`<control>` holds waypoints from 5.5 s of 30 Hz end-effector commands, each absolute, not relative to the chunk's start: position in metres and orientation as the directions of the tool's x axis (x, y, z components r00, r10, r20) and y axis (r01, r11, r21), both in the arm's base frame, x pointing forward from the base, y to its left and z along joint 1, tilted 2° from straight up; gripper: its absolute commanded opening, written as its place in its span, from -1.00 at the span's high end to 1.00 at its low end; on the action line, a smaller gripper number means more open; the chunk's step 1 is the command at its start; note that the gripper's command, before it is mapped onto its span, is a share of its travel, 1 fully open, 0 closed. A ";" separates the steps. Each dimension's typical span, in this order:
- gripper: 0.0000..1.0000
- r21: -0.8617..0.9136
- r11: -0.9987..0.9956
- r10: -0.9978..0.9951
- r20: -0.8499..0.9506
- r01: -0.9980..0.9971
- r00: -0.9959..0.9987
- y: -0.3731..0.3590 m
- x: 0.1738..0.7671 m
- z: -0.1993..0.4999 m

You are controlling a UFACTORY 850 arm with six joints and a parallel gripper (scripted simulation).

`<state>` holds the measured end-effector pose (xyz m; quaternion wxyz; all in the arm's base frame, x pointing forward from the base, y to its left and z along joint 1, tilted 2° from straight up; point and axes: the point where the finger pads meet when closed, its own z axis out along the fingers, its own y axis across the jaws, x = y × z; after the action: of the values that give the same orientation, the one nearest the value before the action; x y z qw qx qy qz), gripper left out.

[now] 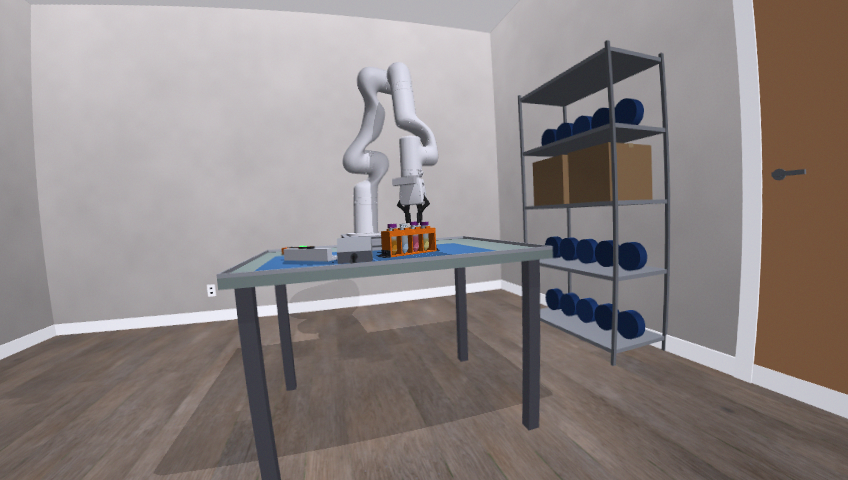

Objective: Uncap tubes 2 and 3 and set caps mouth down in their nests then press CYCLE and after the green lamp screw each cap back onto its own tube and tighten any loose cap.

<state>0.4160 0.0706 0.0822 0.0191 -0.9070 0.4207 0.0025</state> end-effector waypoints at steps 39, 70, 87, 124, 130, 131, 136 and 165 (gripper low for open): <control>1.00 -0.032 -0.567 -0.823 -0.023 -0.823 0.568 0.071 0.417 0.075; 1.00 -0.006 0.180 -0.983 -0.039 -0.984 -0.180 0.071 0.417 0.074; 0.08 -0.008 0.141 -0.989 -0.038 -0.990 -0.141 0.071 0.417 0.074; 1.00 -0.032 -0.567 -0.823 -0.023 -0.823 0.568 0.071 0.417 0.075; 1.00 -0.029 -0.482 -0.875 -0.026 -0.875 0.483 0.071 0.417 0.074; 1.00 -0.029 -0.482 -0.875 -0.026 -0.875 0.483 0.071 0.417 0.074; 1.00 -0.026 -0.362 -0.932 -0.030 -0.932 0.362 0.071 0.417 0.074; 0.08 -0.006 0.180 -0.983 -0.039 -0.984 -0.180 0.071 0.417 0.073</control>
<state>0.4159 0.0707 0.0724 0.0174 -0.6407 0.7675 0.0117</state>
